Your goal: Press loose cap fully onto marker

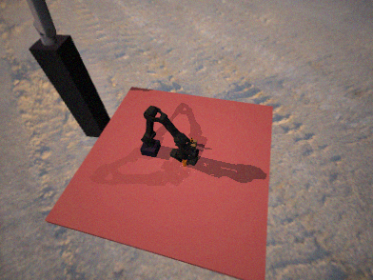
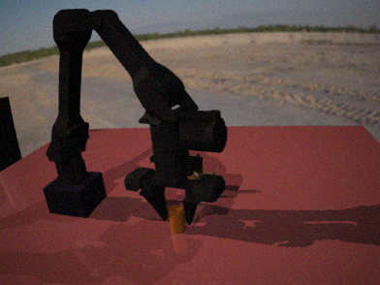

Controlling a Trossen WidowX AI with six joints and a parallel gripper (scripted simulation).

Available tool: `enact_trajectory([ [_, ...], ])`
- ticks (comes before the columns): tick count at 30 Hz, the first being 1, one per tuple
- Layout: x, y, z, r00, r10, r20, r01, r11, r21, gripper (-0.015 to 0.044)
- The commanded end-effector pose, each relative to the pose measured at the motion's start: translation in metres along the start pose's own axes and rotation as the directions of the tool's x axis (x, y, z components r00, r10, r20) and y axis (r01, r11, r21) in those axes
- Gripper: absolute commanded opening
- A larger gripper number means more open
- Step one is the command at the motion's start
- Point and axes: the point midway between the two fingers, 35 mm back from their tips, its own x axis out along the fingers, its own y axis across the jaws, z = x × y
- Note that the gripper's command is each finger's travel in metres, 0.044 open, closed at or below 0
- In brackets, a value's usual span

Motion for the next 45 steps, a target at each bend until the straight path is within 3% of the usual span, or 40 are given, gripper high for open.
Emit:
enact_trajectory([
  [1, 0.006, 0.001, 0.001, 1.0, 0.005, 0.004, -0.005, 1.0, -0.004, 0.025],
  [5, 0.006, 0.001, 0.001, 1.0, 0.005, 0.004, -0.005, 1.0, -0.004, 0.0145],
  [14, 0.006, 0.001, 0.001, 1.0, 0.005, 0.004, -0.005, 1.0, -0.004, 0.0085],
  [18, -0.002, 0.0, 0.001, 1.0, 0.005, 0.004, -0.005, 1.0, -0.004, 0.0],
  [33, -0.053, 0.0, 0.0, 1.0, 0.004, 0.004, -0.004, 1.0, -0.004, 0.0],
  [45, -0.061, -0.003, 0.019, 1.0, 0.001, 0.003, -0.001, 1.0, -0.001, 0.0],
])
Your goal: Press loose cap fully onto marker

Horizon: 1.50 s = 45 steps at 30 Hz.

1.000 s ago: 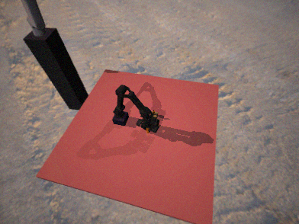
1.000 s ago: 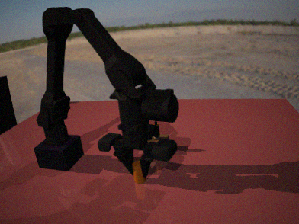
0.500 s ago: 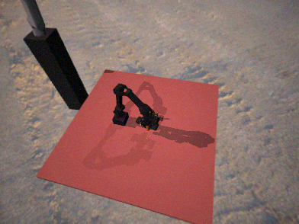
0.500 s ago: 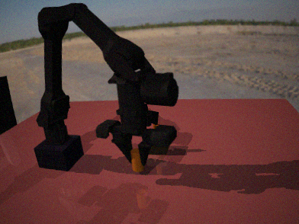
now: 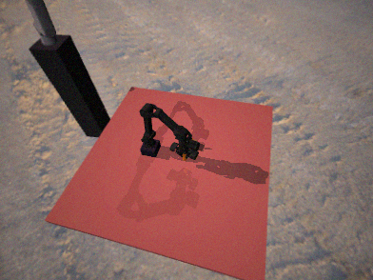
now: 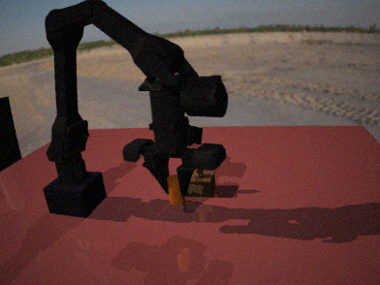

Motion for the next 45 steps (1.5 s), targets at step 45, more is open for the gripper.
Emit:
enact_trajectory([
  [45, -0.052, 0.019, 0.151, 1.0, -0.003, 0.016, 0.003, 1.0, -0.004, 0.0],
])
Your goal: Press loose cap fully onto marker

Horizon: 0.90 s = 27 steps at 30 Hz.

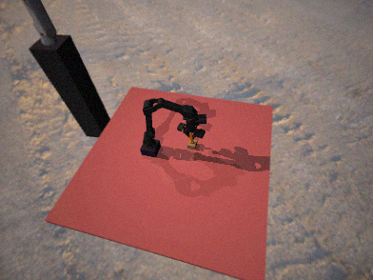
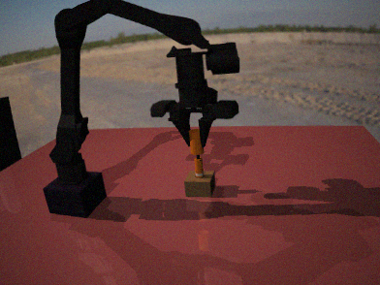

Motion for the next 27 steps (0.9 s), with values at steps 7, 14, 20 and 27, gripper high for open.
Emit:
enact_trajectory([
  [7, -0.007, 0.008, 0.021, 1.0, 0.004, 0.006, -0.004, 1.0, 0.006, 0.0],
  [14, -0.001, 0.009, 0.021, 1.0, 0.004, 0.006, -0.004, 1.0, 0.006, 0.0],
  [20, 0.007, 0.008, 0.021, 1.0, 0.004, 0.006, -0.004, 1.0, 0.006, 0.0],
  [27, 0.019, 0.008, 0.021, 1.0, 0.004, 0.006, -0.004, 1.0, 0.006, 0.0],
])
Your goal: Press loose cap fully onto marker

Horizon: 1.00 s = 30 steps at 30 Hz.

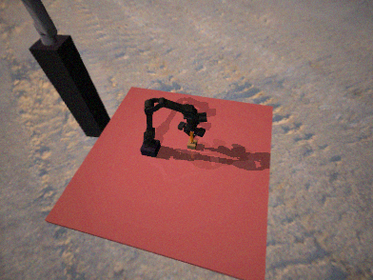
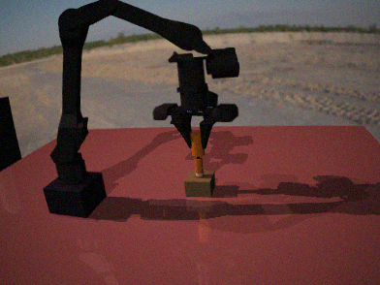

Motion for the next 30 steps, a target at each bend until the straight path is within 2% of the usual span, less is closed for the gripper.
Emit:
enact_trajectory([
  [1, 0.008, 0.0, 0.001, 1.0, 0.005, 0.0, -0.005, 1.0, 0.004, 0.0],
  [20, 0.039, 0.001, 0.0, 1.0, 0.006, 0.0, -0.006, 1.0, 0.004, 0.0],
  [30, 0.04, 0.002, 0.0, 1.0, 0.006, 0.0, -0.006, 1.0, 0.004, 0.0],
])
